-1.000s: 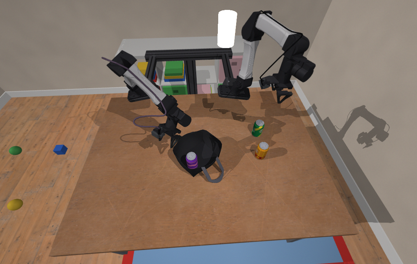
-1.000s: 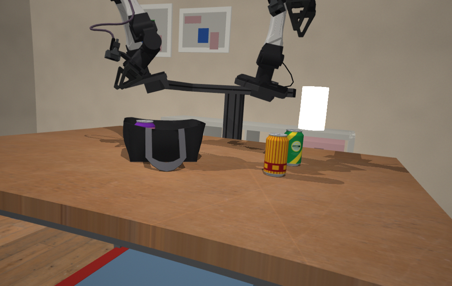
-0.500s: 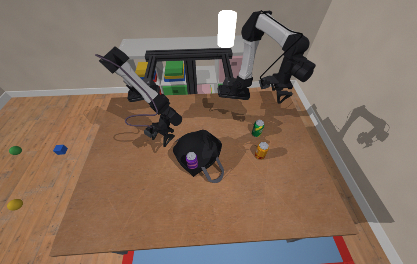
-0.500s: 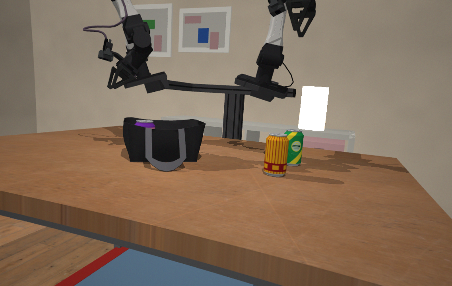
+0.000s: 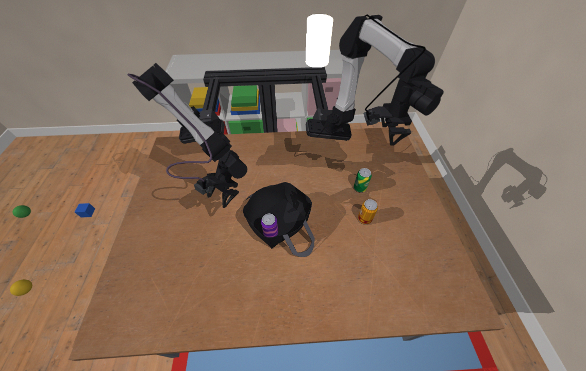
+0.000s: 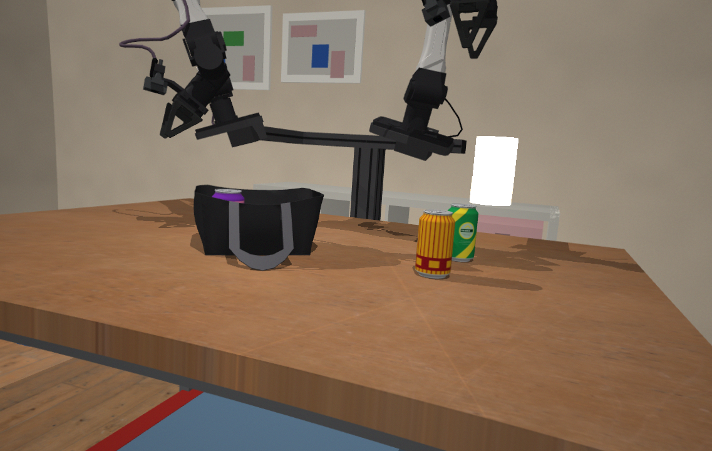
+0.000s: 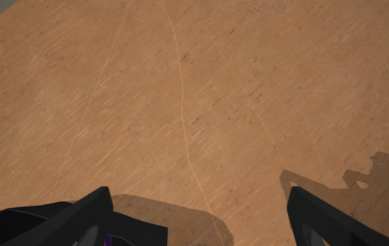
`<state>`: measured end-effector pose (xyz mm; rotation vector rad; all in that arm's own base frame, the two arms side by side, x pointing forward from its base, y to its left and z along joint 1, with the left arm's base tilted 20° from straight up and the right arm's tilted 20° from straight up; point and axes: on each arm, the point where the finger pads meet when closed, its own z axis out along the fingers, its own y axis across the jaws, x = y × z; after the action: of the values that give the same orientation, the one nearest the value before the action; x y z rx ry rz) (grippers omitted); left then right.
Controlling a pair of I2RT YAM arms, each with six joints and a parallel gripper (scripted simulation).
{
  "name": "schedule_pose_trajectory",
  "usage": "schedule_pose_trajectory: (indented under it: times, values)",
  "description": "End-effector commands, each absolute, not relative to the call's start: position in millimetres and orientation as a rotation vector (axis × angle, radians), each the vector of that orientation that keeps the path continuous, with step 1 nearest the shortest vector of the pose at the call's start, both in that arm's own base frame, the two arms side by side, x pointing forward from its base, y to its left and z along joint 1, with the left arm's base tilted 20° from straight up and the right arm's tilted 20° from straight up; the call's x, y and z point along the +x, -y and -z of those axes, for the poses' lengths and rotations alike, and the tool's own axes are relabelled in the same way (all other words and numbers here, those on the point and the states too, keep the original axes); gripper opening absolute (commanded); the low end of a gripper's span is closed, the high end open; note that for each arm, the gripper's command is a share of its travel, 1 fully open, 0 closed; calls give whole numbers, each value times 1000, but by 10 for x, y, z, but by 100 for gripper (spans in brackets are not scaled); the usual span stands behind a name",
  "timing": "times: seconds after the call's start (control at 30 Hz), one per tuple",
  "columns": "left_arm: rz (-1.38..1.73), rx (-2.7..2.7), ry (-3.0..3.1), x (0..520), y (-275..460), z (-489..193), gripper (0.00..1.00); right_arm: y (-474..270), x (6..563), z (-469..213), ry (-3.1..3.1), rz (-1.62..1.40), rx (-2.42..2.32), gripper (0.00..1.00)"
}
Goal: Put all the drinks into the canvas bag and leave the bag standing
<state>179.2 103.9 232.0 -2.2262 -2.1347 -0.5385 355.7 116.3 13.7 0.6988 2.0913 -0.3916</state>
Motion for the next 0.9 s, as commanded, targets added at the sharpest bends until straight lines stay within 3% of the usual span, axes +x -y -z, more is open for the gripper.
schedule_pose_trajectory:
  times: [0.0,0.47,0.87]
  values:
    - [626,-2225,2157,1830,-1040,-2411,100,-1057,3604,-307,-2143,383,749,86]
    - [626,-2225,2157,1830,-1040,-2411,100,-16,3404,-1005,-2300,349,1172,86]
    - [626,-2225,2157,1830,-1040,-2411,100,749,2609,-1844,-2254,160,1611,86]
